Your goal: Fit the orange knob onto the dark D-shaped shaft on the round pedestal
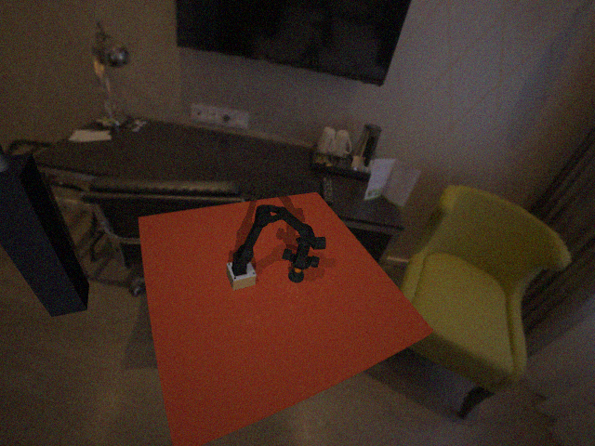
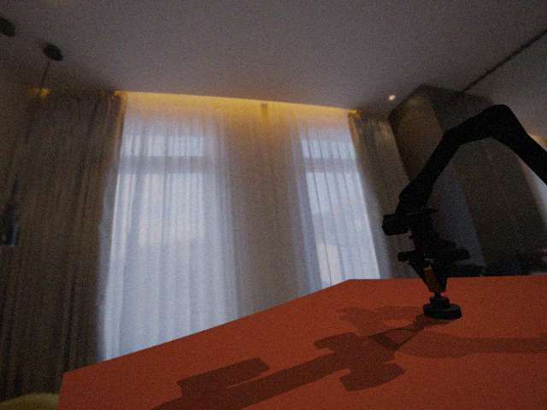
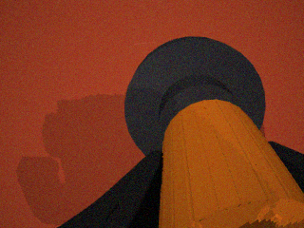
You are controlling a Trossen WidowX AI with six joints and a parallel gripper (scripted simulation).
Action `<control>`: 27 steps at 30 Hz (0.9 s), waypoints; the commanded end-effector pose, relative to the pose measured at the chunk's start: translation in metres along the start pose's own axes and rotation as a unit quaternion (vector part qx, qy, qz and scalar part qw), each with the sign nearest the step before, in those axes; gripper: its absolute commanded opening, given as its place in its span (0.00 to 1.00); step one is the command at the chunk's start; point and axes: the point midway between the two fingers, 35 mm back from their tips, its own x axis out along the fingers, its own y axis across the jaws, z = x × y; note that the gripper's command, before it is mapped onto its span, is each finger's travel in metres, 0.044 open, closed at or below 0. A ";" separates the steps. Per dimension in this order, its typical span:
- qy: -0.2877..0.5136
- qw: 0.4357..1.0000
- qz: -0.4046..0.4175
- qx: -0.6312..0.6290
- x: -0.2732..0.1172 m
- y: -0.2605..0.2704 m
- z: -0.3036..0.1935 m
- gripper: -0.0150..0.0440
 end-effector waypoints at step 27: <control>0.000 0.994 0.003 0.107 0.000 0.005 -0.002 0.25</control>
